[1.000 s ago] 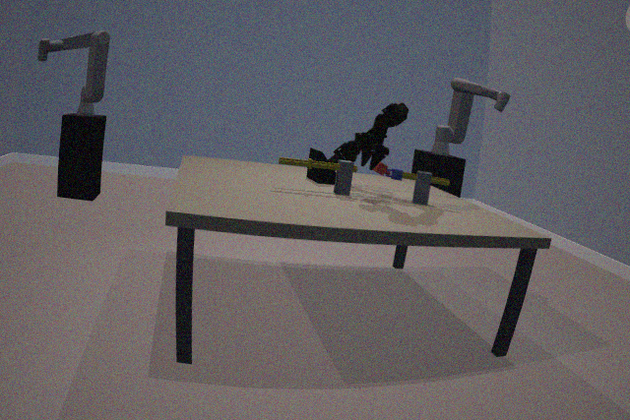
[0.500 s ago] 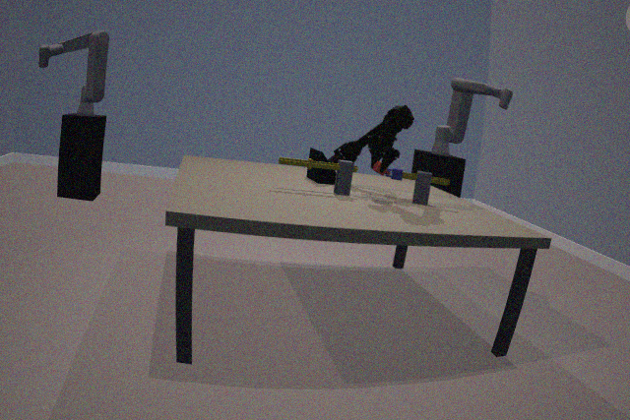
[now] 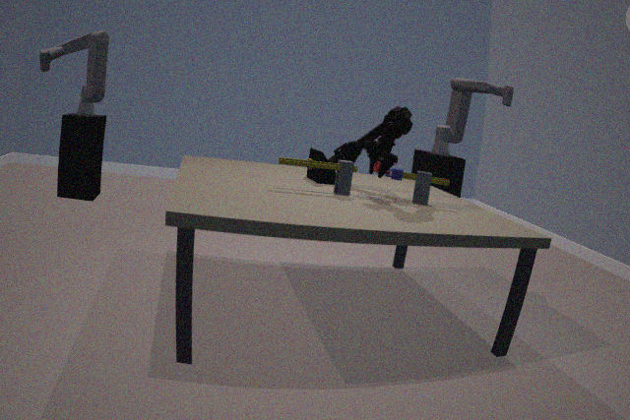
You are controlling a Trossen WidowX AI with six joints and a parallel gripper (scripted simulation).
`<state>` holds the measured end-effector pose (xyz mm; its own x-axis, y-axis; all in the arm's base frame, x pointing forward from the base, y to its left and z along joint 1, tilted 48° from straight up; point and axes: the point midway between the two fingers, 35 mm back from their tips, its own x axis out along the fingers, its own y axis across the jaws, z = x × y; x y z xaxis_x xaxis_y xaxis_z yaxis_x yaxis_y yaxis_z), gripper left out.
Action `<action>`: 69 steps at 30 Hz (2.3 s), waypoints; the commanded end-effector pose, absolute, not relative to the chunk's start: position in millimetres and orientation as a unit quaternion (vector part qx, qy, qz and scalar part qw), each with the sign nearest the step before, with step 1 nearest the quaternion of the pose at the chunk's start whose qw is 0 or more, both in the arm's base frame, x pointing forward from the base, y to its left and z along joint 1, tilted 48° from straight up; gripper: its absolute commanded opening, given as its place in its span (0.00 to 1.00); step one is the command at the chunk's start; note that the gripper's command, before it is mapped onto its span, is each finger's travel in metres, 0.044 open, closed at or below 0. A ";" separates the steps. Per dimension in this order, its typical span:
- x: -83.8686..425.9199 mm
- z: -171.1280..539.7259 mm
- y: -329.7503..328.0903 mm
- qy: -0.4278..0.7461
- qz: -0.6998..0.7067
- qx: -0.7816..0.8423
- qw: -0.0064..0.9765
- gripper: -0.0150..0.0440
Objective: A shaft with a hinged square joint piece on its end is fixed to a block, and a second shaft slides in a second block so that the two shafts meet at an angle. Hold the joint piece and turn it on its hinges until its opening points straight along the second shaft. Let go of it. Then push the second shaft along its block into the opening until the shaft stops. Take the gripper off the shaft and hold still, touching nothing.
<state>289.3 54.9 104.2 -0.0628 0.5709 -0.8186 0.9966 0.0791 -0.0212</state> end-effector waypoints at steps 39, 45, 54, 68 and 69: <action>288.2 101.9 57.4 0.656 -0.321 0.599 0.329 0.56; 288.2 101.9 57.4 0.656 -0.321 0.599 0.329 0.56; 288.2 101.9 57.4 0.656 -0.321 0.599 0.329 0.56; 288.2 101.9 57.4 0.656 -0.321 0.599 0.329 0.56; 288.2 101.9 57.4 0.656 -0.321 0.599 0.329 0.56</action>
<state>288.3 56.6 101.8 -0.0654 0.5717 -0.8179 0.9965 0.0802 -0.0236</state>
